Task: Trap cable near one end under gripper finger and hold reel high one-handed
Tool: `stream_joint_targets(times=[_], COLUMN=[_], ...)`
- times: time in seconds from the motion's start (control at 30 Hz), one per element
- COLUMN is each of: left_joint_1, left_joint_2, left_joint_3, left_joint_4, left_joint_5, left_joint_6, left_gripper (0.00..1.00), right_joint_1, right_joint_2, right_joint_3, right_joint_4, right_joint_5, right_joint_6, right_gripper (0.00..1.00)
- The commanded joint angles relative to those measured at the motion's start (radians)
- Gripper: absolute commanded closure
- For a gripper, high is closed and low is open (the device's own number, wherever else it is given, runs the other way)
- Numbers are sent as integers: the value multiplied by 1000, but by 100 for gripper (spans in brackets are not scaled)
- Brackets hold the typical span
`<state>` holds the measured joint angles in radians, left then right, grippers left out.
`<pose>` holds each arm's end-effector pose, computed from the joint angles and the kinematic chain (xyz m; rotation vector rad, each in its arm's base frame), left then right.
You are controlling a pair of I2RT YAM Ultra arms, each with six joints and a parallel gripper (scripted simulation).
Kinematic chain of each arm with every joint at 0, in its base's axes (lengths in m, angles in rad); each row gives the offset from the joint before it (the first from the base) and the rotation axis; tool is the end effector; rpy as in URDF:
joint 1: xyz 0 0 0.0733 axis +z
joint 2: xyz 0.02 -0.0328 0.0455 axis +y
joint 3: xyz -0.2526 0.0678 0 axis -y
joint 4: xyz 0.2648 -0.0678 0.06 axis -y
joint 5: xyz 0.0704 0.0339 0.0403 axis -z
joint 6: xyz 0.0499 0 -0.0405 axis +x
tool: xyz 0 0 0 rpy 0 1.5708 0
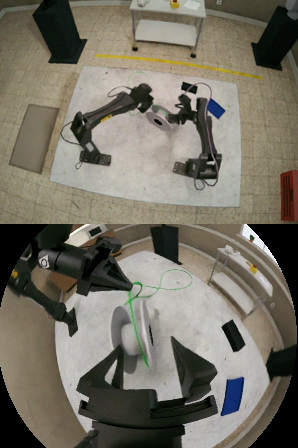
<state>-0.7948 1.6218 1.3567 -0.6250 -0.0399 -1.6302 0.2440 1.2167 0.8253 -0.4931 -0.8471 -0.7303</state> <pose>0.2681 -0.2688 0.2660 -1.1255 2.4885 -0.8866 0.2483 0.1015 0.2300 -1.3314 1.7629 0.7667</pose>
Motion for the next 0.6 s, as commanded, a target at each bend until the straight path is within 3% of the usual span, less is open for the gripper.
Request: stream_joint_targets(times=[0.0, 0.57], left_joint_1=[-15, -8], left_joint_2=[-39, -60], left_joint_3=[-6, -25], left_joint_4=[-21, -26], left_joint_5=[-17, -18], left_joint_6=[7, -1], left_gripper=[100, 100], right_joint_1=[16, 3], right_joint_2=[-33, -37], right_joint_3=[-15, 24], right_joint_4=[12, -11], right_joint_5=[-19, -18], right_joint_6=[4, -5], right_gripper=[25, 25])
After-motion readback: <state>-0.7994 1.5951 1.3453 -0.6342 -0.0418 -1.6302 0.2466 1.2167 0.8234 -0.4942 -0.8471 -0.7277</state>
